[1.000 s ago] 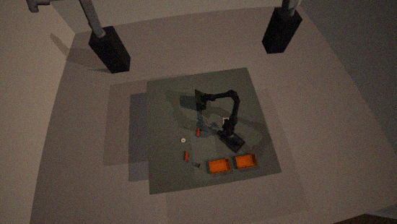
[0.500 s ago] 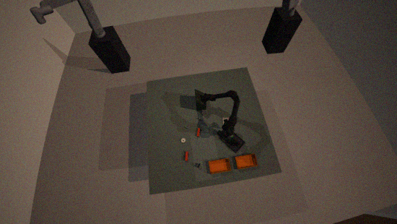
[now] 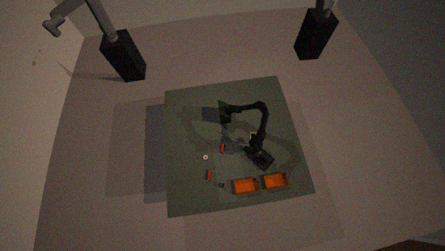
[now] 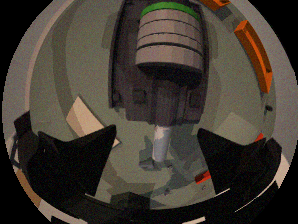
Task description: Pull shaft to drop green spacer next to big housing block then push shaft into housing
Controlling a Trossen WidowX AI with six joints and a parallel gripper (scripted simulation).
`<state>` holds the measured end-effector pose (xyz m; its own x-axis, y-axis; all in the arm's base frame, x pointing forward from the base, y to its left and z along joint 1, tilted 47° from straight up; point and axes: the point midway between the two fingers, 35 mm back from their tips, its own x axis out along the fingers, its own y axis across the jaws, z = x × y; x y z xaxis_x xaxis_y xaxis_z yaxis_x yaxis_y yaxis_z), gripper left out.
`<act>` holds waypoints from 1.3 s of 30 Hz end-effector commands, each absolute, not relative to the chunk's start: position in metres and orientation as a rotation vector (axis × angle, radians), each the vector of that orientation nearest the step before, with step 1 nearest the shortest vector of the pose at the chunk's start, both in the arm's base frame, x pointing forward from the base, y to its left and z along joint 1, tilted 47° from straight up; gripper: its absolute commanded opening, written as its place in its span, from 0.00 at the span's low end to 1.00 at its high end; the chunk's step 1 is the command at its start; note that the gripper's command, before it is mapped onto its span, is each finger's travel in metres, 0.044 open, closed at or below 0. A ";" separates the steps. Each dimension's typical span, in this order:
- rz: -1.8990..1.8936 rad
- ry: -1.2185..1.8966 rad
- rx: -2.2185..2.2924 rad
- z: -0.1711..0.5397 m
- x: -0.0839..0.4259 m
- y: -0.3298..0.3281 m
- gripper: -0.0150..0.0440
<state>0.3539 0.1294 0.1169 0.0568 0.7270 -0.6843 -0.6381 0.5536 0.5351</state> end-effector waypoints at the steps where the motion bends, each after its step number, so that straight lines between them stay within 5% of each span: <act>1: 1.032 1.108 0.101 0.116 0.354 0.129 1.00; 39: 1.033 1.107 0.102 0.104 0.355 0.142 1.00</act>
